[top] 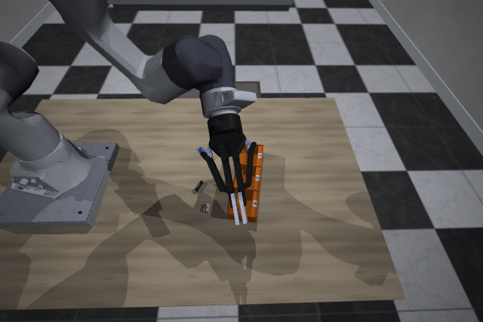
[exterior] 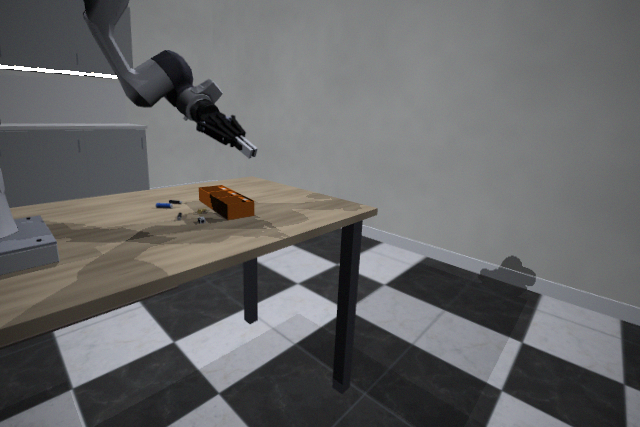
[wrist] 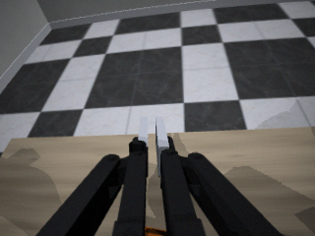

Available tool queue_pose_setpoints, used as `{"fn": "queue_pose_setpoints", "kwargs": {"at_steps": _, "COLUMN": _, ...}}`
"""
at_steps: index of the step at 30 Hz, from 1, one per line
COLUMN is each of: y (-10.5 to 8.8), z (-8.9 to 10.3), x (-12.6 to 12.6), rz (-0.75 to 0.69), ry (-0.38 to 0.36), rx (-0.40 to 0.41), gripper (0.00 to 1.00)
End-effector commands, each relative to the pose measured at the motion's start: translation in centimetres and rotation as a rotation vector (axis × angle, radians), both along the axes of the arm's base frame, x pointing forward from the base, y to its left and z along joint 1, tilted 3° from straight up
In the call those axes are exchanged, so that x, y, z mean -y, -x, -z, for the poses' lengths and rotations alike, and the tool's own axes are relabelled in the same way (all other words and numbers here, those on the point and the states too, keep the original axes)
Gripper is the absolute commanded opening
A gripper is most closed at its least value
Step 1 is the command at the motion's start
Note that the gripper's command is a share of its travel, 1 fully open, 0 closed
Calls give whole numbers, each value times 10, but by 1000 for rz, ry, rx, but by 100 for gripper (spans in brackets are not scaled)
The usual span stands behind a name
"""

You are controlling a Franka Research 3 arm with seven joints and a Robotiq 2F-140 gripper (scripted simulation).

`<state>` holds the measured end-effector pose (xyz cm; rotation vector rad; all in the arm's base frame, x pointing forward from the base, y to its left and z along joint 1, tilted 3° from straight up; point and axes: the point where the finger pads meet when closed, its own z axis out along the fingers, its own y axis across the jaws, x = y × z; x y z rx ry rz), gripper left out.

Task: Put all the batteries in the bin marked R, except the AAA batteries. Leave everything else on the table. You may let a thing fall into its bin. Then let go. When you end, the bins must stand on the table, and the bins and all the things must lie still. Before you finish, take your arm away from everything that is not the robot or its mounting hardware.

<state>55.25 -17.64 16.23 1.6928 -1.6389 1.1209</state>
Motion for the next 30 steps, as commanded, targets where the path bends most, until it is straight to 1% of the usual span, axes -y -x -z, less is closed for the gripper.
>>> {"fn": "queue_pose_setpoints", "kwargs": {"at_steps": 1, "y": 2, "z": 2, "x": -2, "rz": -52, "ry": 2, "rx": -122, "gripper": 5}}
{"fn": "queue_pose_setpoints", "kwargs": {"at_steps": 2, "y": 10, "z": 3, "x": -4, "rz": -57, "ry": -10, "rx": -157, "gripper": 5}}
{"fn": "queue_pose_setpoints", "kwargs": {"at_steps": 5, "y": 10, "z": 3, "x": -4, "rz": -67, "ry": -16, "rx": -192, "gripper": 5}}
{"fn": "queue_pose_setpoints", "kwargs": {"at_steps": 6, "y": 17, "z": 5, "x": -6, "rz": -66, "ry": -28, "rx": -206, "gripper": 5}}
{"fn": "queue_pose_setpoints", "kwargs": {"at_steps": 10, "y": 17, "z": 5, "x": -6, "rz": -81, "ry": -36, "rx": -251, "gripper": 5}}
{"fn": "queue_pose_setpoints", "kwargs": {"at_steps": 11, "y": 24, "z": 6, "x": -9, "rz": -80, "ry": -48, "rx": -263, "gripper": 5}}
{"fn": "queue_pose_setpoints", "kwargs": {"at_steps": 15, "y": 24, "z": 6, "x": -9, "rz": -97, "ry": -58, "rx": -308, "gripper": 5}}
{"fn": "queue_pose_setpoints", "kwargs": {"at_steps": 18, "y": 24, "z": 6, "x": -9, "rz": -100, "ry": -58, "rx": -313, "gripper": 5}}
{"fn": "queue_pose_setpoints", "kwargs": {"at_steps": 19, "y": 31, "z": 7, "x": -12, "rz": -112, "ry": -75, "rx": -351, "gripper": 5}}
{"fn": "queue_pose_setpoints", "kwargs": {"at_steps": 21, "y": 31, "z": 7, "x": -12, "rz": -120, "ry": -82, "rx": -372, "gripper": 5}}
{"fn": "queue_pose_setpoints", "kwargs": {"at_steps": 22, "y": 38, "z": 9, "x": -16, "rz": -122, "ry": -96, "rx": -384, "gripper": 5}}
{"fn": "queue_pose_setpoints", "kwargs": {"at_steps": 26, "y": 38, "z": 9, "x": -16, "rz": -141, "ry": -108, "rx": -425, "gripper": 5}}
{"fn": "queue_pose_setpoints", "kwargs": {"at_steps": 27, "y": 44, "z": 10, "x": -20, "rz": -144, "ry": -122, "rx": -436, "gripper": 5}}
{"fn": "queue_pose_setpoints", "kwargs": {"at_steps": 30, "y": 44, "z": 10, "x": -20, "rz": -160, "ry": -133, "rx": -467, "gripper": 5}}
